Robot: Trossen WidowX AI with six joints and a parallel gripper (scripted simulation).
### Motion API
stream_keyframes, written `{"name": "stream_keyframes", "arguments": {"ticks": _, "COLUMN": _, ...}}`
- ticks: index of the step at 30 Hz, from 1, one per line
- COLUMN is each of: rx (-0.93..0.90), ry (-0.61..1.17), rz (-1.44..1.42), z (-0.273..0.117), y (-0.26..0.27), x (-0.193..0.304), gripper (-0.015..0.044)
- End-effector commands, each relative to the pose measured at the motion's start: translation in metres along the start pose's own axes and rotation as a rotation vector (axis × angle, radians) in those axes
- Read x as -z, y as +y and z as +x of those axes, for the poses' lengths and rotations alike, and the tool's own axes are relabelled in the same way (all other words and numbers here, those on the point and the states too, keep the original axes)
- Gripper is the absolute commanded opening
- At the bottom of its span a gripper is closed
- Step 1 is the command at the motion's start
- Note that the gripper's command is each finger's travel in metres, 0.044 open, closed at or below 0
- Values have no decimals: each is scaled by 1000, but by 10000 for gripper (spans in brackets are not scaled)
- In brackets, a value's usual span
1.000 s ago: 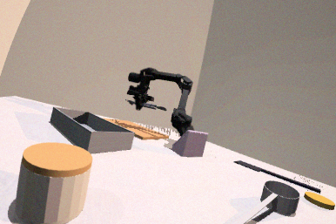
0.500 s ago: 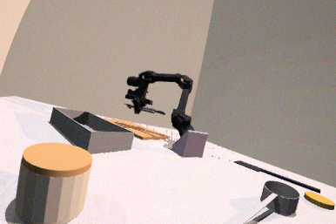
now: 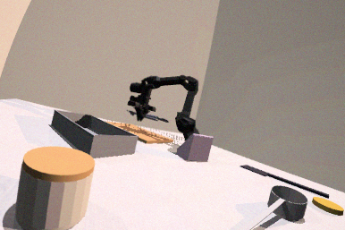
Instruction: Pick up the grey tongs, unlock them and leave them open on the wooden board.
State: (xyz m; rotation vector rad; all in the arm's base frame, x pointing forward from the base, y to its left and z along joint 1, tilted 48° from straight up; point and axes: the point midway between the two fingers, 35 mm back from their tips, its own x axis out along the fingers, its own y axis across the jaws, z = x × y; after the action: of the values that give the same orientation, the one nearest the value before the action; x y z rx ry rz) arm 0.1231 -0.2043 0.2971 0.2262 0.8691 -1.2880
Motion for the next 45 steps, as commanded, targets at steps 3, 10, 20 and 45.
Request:
{"name": "stream_keyframes", "arguments": {"ticks": 3, "rx": -4, "ry": -6, "rz": -6, "z": 10, "y": -1, "x": 0, "gripper": -150}}
{"name": "stream_keyframes", "arguments": {"ticks": 10, "rx": -1, "ry": -12, "rz": -8, "z": 21, "y": -3, "x": 0, "gripper": -150}}
{"name": "stream_keyframes", "arguments": {"ticks": 20, "rx": 0, "ry": -16, "rz": -9, "z": 26, "y": -4, "x": 0, "gripper": -150}}
{"name": "stream_keyframes", "arguments": {"ticks": 45, "rx": 4, "ry": -13, "rz": -4, "z": 26, "y": -4, "x": 0, "gripper": 440}}
